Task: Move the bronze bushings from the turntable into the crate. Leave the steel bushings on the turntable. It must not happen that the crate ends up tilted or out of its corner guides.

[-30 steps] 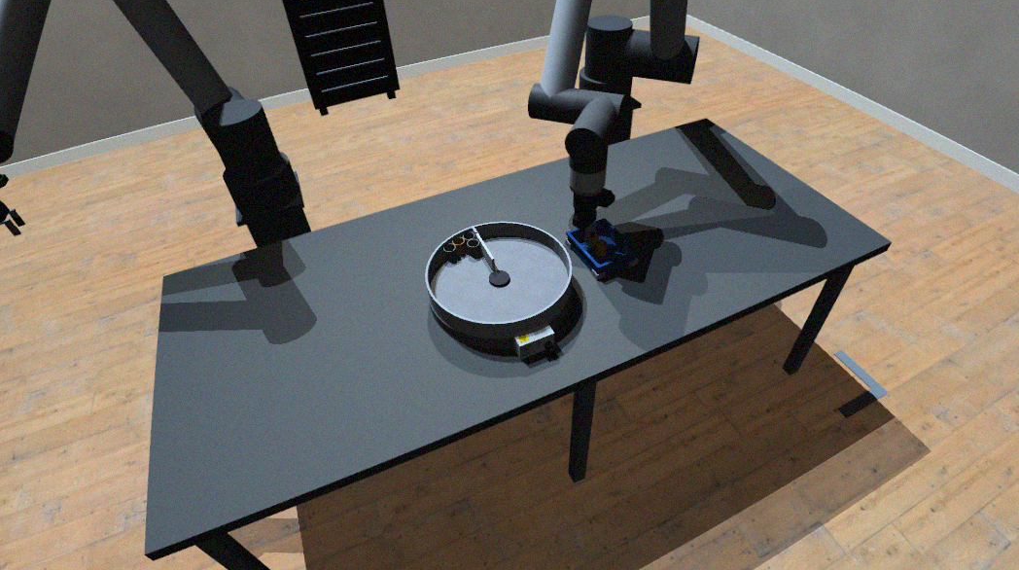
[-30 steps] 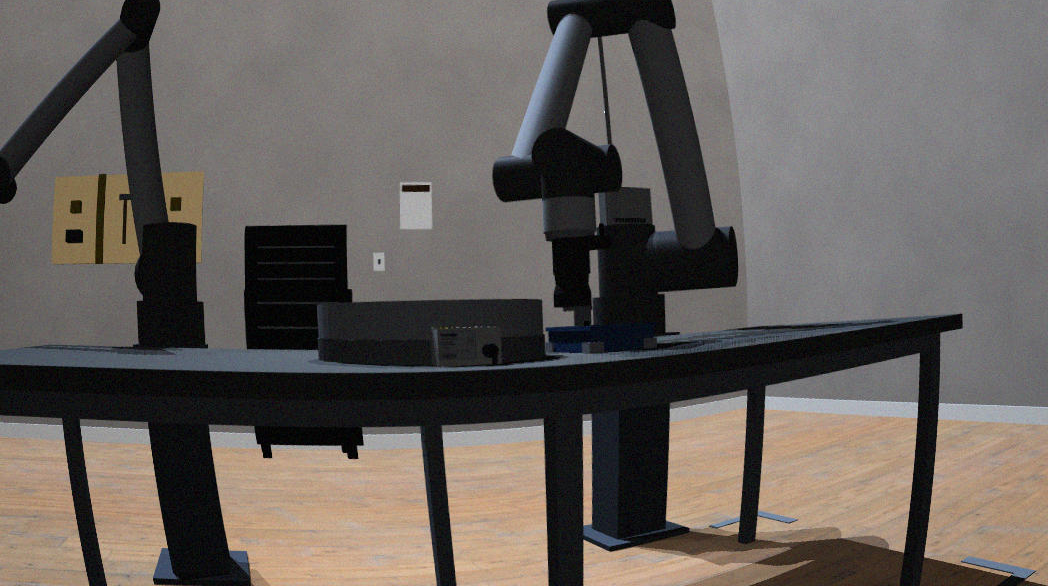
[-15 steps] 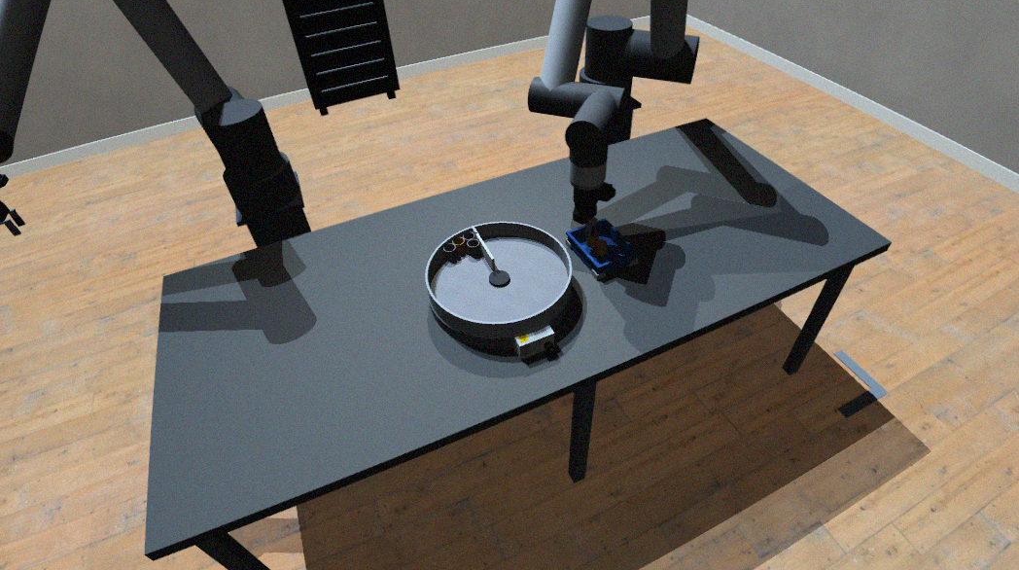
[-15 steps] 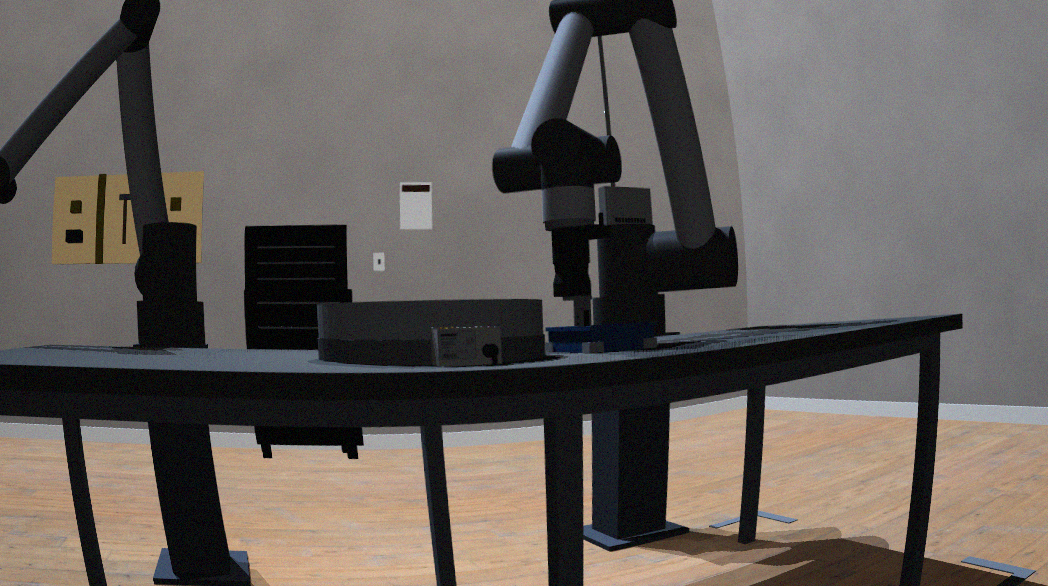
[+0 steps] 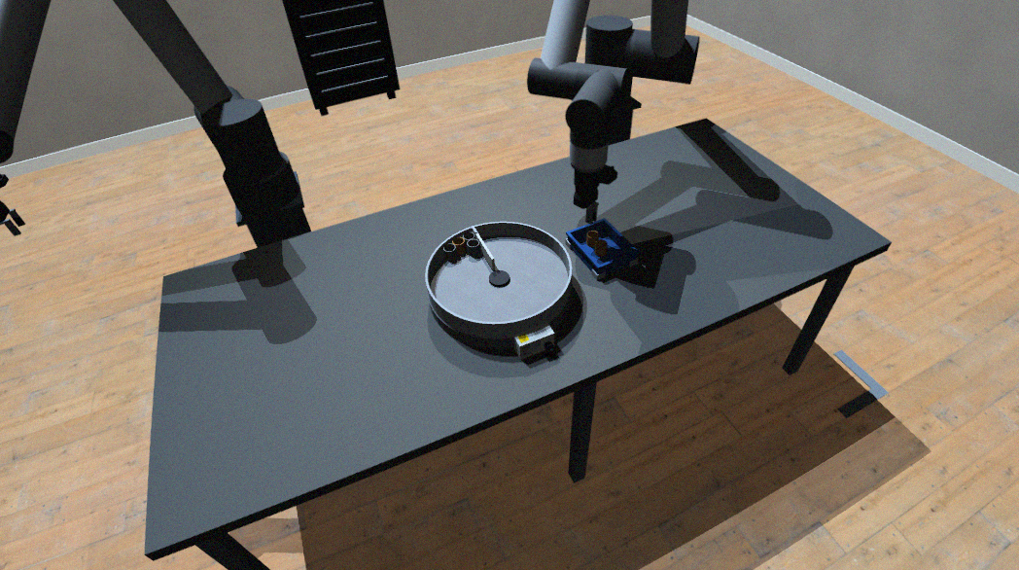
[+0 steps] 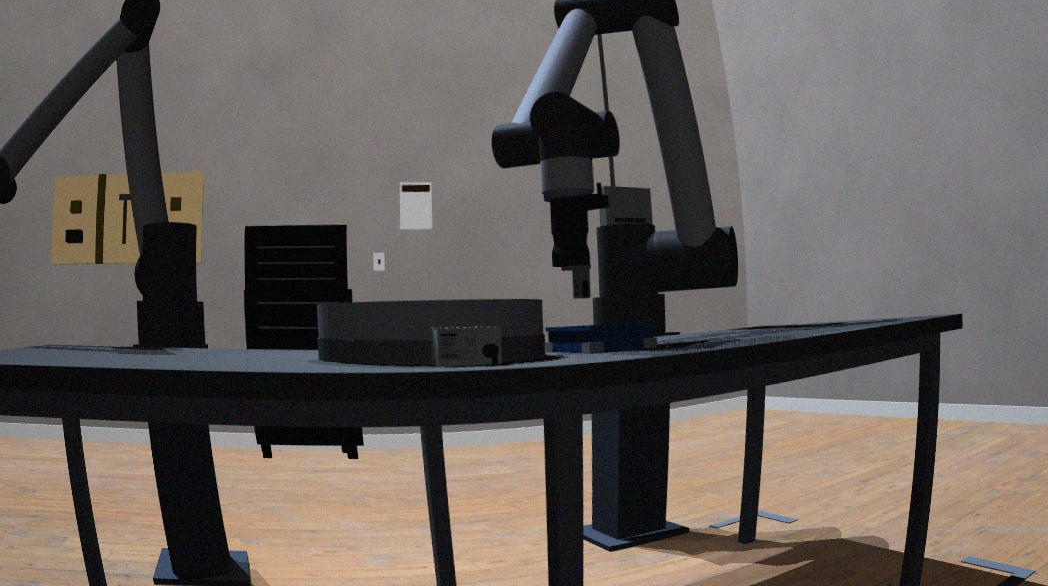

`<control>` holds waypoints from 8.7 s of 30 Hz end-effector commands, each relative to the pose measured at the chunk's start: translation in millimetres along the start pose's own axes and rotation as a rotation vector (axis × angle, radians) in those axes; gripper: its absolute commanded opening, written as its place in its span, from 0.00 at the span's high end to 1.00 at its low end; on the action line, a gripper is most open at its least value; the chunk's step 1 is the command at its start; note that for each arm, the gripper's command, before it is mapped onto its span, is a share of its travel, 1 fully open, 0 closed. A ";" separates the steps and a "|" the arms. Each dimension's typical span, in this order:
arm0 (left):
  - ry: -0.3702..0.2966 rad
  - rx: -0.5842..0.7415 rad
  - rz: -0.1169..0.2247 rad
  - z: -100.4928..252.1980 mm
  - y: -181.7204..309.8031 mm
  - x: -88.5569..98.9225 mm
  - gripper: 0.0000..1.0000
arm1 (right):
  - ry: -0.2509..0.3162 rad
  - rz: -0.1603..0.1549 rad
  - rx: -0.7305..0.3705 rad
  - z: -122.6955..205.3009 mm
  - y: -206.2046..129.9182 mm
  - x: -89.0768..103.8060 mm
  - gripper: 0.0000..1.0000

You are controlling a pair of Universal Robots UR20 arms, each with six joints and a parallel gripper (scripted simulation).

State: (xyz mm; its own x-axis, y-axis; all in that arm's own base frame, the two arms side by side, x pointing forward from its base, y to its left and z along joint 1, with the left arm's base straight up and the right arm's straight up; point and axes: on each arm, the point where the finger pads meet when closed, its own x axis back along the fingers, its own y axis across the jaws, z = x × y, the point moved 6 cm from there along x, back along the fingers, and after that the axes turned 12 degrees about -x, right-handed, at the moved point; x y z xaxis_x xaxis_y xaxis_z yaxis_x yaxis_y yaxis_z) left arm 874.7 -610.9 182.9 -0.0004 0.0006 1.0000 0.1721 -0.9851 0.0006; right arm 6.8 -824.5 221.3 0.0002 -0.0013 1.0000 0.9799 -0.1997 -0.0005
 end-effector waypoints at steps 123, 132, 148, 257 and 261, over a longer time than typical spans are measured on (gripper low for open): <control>0.000 0.789 -0.001 -116.1 248.7 25.5 0.64 | -0.001 0.000 0.000 -0.4 0.2 0.7 0.00; 0.000 1.008 -0.001 -148.2 318.0 25.5 0.64 | -0.001 0.000 0.000 -0.4 0.2 0.7 0.00; 0.000 1.177 -0.001 -173.0 371.2 25.5 0.64 | -0.001 0.000 0.000 -0.4 0.2 0.7 0.00; 0.000 1.178 -0.001 -172.3 371.9 2.8 0.64 | -0.001 0.000 0.000 -0.4 0.2 0.7 0.00; 0.000 1.178 -0.001 -172.3 371.9 2.8 0.64 | -0.001 0.000 0.000 -0.4 0.2 0.7 0.00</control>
State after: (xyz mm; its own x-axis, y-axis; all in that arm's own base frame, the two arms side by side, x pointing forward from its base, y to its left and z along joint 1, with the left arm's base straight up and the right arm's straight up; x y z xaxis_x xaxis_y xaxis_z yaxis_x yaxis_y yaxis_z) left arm 768.8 -1006.5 184.6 0.0001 -0.0001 1.0000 0.9760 -0.2180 -0.0001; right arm 6.8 -824.5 221.3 0.0002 -0.0013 1.0000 0.9799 -0.1997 -0.0005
